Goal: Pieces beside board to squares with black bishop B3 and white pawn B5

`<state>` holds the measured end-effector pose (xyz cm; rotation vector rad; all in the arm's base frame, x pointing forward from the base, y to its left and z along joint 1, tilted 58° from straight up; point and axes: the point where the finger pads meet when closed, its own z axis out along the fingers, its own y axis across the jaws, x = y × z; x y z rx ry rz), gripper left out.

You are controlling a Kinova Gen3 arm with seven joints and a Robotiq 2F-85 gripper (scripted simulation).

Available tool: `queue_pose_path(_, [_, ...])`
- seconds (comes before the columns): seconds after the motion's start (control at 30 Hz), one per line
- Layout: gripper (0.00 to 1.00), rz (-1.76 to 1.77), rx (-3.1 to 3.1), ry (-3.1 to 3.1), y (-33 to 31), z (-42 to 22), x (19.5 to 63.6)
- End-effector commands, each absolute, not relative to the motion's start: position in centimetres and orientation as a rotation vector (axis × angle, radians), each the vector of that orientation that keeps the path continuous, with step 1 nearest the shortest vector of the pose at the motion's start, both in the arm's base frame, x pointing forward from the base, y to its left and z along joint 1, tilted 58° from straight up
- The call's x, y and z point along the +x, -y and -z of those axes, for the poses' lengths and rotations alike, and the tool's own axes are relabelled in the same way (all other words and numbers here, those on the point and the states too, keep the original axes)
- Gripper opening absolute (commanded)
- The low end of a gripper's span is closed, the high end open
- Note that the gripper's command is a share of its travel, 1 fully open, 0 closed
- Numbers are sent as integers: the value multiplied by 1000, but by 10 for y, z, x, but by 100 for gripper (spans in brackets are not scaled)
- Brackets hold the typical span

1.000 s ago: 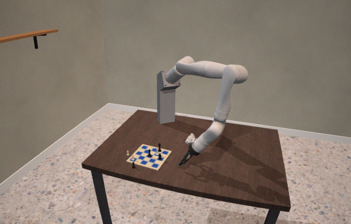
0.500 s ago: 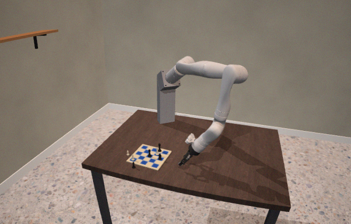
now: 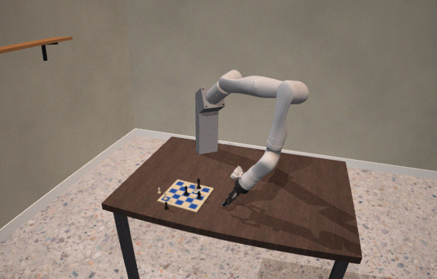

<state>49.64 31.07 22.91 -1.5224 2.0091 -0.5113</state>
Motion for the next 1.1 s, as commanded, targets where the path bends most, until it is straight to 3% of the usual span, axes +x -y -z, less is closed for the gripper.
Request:
queue_pose_path(0.0, [100,511,-1521,-2009,-310,-230,496])
queue_pose_path(0.73, [100,511,-1522,-2010,-307,-233,493])
queue_pose_path(1.07, [100,511,-1522,-2010,-272,-266,457])
